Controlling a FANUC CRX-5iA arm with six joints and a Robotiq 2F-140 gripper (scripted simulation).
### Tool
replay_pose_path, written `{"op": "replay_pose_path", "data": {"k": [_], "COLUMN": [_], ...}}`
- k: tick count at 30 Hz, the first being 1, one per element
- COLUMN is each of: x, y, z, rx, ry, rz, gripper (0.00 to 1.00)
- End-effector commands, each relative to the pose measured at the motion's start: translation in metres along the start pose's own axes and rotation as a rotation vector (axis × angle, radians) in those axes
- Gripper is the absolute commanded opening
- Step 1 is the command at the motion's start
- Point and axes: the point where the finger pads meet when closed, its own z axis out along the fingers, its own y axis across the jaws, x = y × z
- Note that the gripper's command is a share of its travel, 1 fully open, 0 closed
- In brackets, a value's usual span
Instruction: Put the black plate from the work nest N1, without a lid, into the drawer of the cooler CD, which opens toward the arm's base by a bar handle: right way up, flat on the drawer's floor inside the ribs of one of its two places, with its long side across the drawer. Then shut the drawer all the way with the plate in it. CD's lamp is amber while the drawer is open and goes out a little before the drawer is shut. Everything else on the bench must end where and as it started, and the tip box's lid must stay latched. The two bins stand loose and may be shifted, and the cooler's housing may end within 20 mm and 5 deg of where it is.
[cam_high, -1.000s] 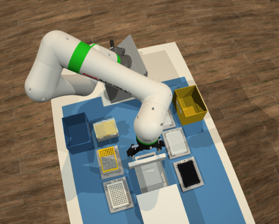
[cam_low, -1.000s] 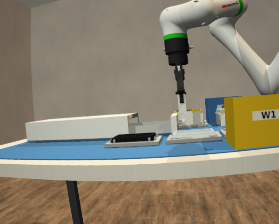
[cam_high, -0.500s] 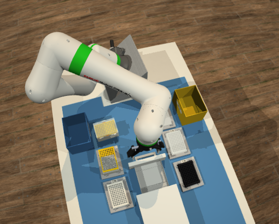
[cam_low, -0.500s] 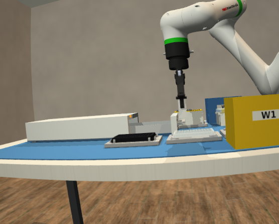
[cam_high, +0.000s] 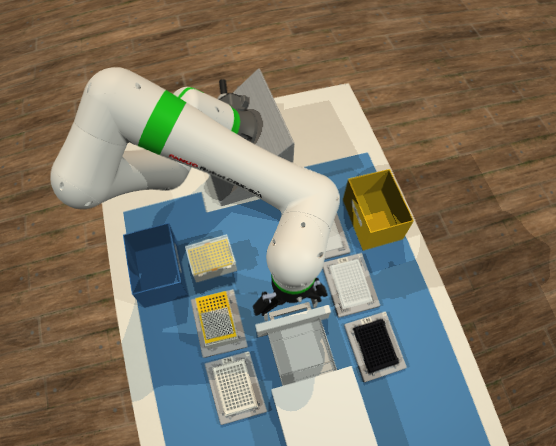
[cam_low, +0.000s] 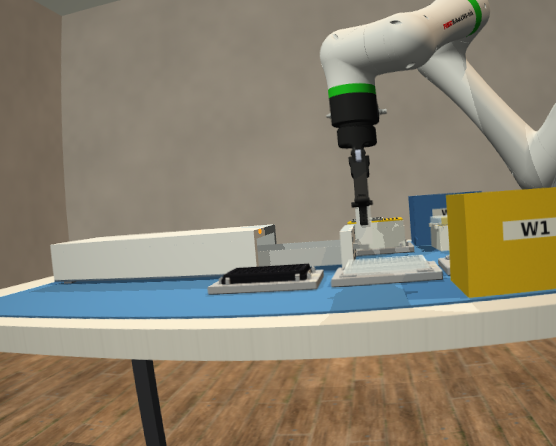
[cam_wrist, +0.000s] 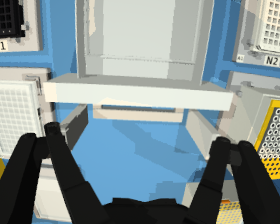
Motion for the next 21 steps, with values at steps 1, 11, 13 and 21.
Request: {"op": "replay_pose_path", "data": {"k": [1, 11, 13, 21], "x": [0.0002, 0.0002, 0.0002, 0.0002], "y": [-0.0001, -0.0001, -0.0001, 0.0], "z": [0.0034, 0.0107, 0.0107, 0.0107], "rx": [0.0, 0.0, 0.0, 0.0], "ry": [0.0, 0.0, 0.0, 0.0], "rz": [0.0, 0.0, 0.0, 0.0], "gripper": [0.87, 0.87, 0.87, 0.64]}}
